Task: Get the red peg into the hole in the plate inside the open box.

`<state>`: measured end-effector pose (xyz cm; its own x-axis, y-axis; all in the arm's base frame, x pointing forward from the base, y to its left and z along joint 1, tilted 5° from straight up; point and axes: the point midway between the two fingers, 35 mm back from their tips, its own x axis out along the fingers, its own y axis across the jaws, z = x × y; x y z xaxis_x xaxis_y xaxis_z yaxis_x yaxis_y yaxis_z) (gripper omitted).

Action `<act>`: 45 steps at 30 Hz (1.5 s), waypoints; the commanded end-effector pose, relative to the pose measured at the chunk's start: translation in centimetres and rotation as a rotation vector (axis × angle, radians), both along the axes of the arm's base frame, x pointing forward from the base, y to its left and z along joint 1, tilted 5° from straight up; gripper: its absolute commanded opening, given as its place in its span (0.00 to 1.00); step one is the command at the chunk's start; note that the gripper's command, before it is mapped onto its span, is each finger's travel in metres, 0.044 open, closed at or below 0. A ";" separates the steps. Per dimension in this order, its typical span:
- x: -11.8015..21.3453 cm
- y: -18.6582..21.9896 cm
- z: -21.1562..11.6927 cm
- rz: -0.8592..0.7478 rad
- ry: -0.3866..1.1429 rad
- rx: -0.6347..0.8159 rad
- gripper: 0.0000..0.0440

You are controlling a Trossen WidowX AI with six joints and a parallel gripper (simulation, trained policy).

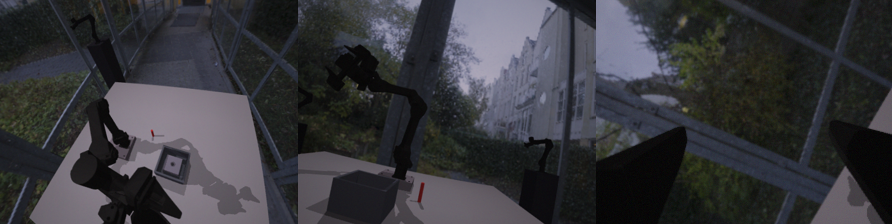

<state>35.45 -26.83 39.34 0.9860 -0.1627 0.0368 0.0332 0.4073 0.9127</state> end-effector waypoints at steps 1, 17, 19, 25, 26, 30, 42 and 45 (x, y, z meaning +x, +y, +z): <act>1.4 3.7 -1.5 0.025 0.073 0.065 0.99; 1.6 20.3 -10.8 0.160 0.525 0.278 1.00; 0.8 22.1 -12.0 0.172 0.591 0.290 1.00; -2.2 26.8 -15.5 0.196 0.794 0.303 1.00; -2.8 27.5 -16.1 0.198 0.827 0.302 1.00; -5.3 29.9 -18.2 0.200 0.959 0.290 1.00; -12.8 34.2 -23.5 0.163 1.310 0.197 1.00; -14.3 34.8 -24.8 0.151 1.380 0.164 1.00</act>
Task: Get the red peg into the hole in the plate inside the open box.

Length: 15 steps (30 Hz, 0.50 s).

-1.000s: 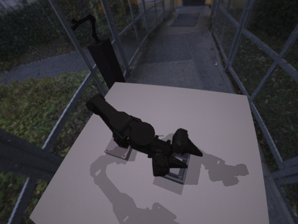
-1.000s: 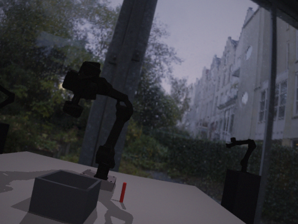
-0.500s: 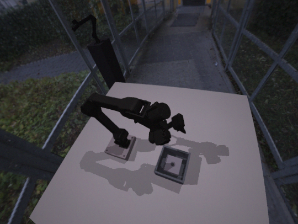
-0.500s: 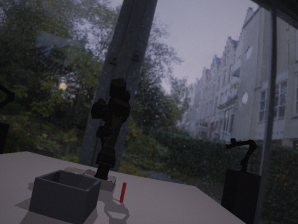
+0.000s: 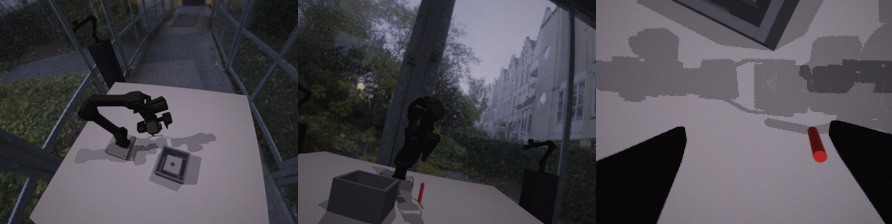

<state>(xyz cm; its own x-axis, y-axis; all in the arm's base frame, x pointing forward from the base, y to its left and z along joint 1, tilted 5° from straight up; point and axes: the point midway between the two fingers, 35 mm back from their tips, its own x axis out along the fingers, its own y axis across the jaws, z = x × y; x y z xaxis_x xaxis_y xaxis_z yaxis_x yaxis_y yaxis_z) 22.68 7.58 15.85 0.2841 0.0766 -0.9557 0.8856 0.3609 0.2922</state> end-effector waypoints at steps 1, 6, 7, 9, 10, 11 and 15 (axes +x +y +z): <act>-2.0 0.6 -1.7 0.017 0.087 -0.053 1.00; -3.9 1.5 -3.7 0.056 0.160 -0.103 1.00; -4.1 1.7 -4.1 0.065 0.170 -0.111 1.00; -4.6 2.0 -4.9 0.083 0.184 -0.124 1.00; -4.7 2.2 -5.3 0.092 0.188 -0.129 1.00; -4.9 2.3 -5.8 0.100 0.192 -0.134 1.00; -5.2 2.9 -7.6 0.130 0.194 -0.145 1.00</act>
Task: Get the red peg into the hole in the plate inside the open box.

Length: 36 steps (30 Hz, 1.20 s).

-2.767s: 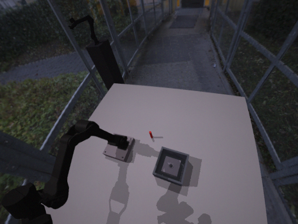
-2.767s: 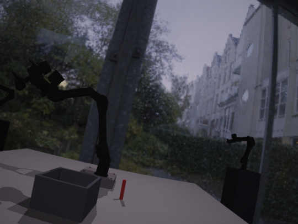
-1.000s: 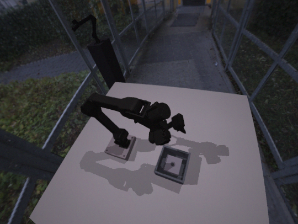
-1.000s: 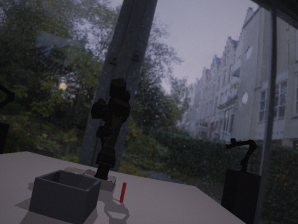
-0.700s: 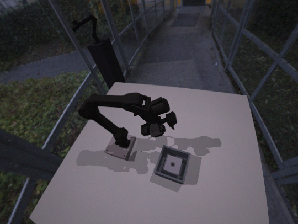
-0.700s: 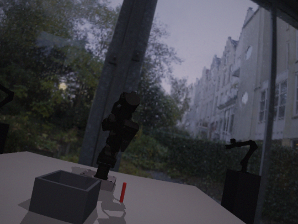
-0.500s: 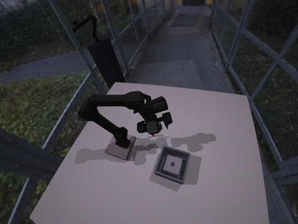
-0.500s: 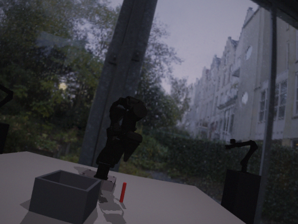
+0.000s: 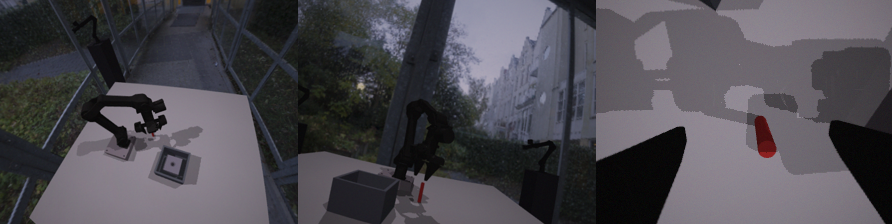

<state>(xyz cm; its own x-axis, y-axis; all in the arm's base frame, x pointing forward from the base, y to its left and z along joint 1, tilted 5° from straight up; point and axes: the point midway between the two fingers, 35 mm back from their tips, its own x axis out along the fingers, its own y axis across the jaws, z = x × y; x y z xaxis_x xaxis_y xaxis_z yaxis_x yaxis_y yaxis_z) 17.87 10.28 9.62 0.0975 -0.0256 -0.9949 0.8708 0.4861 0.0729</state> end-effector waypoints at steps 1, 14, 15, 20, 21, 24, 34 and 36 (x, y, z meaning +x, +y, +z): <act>-0.4 0.3 -1.9 0.022 0.005 -0.017 1.00; -0.4 1.5 -7.4 0.043 -0.042 0.019 0.97; -0.5 1.6 -7.6 0.039 -0.042 0.023 0.93; -0.8 1.7 -8.2 0.029 -0.017 0.043 0.64; -0.8 1.8 -8.2 0.031 -0.011 0.048 0.58; -0.8 1.9 -8.1 0.037 0.004 0.064 0.40; 0.2 1.8 -7.3 0.066 -0.001 0.083 0.00; 0.8 1.7 -6.6 0.080 -0.025 0.071 0.00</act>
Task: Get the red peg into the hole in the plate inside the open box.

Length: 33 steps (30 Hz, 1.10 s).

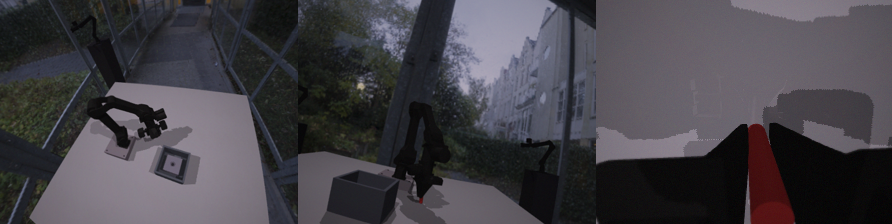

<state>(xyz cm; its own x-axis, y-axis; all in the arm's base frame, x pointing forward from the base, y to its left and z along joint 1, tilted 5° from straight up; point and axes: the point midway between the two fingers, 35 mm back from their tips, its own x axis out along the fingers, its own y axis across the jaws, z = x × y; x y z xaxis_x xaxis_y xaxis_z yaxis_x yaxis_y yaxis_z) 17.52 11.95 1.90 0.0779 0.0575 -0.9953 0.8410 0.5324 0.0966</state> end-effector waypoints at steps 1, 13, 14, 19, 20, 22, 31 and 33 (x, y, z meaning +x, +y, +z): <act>1.4 -0.1 1.4 0.023 -0.055 -0.012 0.00; 4.8 -1.9 6.3 0.081 -0.171 -0.089 0.00; 5.1 -2.1 6.8 0.082 -0.178 -0.095 0.00; 6.7 -3.3 8.7 0.082 -0.209 -0.126 0.00; 7.0 -3.6 9.1 0.081 -0.214 -0.133 0.00; 7.6 -4.3 9.6 0.075 -0.222 -0.145 0.00; 10.1 -7.7 10.6 0.027 -0.235 -0.184 0.00; 10.6 -8.5 10.7 0.016 -0.237 -0.191 0.00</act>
